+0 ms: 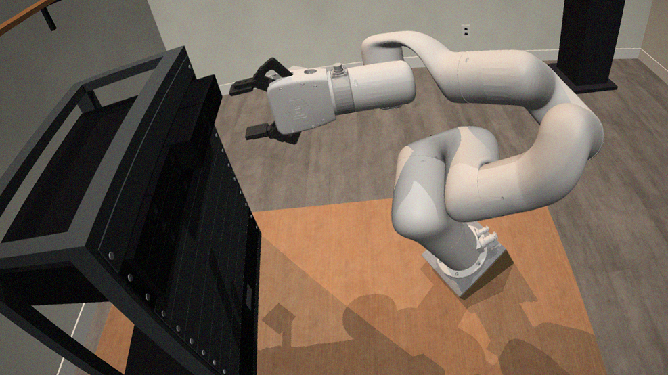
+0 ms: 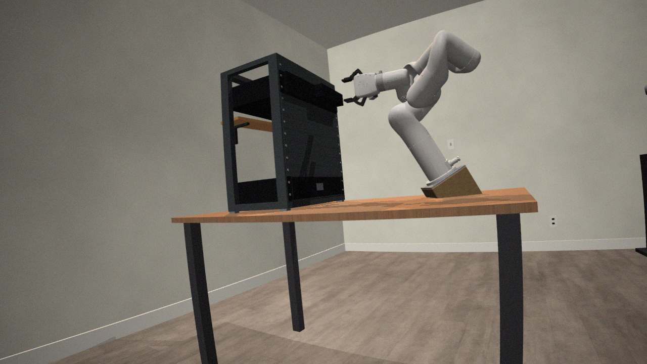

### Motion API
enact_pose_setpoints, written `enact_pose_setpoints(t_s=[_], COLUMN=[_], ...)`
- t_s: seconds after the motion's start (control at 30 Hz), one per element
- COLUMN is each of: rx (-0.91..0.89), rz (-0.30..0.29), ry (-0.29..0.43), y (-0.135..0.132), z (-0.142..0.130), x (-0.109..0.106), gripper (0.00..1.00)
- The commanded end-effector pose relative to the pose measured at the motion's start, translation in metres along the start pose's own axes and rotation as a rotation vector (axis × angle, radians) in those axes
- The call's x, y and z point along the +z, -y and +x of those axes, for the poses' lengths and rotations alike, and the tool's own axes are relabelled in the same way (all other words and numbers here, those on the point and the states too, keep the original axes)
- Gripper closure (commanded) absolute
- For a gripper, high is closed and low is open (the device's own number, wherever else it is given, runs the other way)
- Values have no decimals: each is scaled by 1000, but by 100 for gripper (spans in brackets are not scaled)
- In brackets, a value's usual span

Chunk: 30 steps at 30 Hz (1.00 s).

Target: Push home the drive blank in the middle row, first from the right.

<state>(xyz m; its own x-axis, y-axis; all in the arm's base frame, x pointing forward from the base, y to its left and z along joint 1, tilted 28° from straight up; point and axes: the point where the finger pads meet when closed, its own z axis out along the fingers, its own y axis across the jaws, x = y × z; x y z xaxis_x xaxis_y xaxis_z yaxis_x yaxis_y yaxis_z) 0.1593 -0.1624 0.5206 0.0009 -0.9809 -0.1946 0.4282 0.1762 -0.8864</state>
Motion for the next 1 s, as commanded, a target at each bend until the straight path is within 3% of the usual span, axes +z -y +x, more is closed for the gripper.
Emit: enact_pose_setpoints(t_s=[0.0, 0.6, 0.63, 0.97], rx=[-2, -2, -2, -2], rz=[1, 1, 1, 1], ry=[-1, -1, -1, -1], y=[1, 1, 1, 1], z=[0, 0, 0, 0], x=[0, 0, 0, 0], gripper=[0, 0, 100, 100])
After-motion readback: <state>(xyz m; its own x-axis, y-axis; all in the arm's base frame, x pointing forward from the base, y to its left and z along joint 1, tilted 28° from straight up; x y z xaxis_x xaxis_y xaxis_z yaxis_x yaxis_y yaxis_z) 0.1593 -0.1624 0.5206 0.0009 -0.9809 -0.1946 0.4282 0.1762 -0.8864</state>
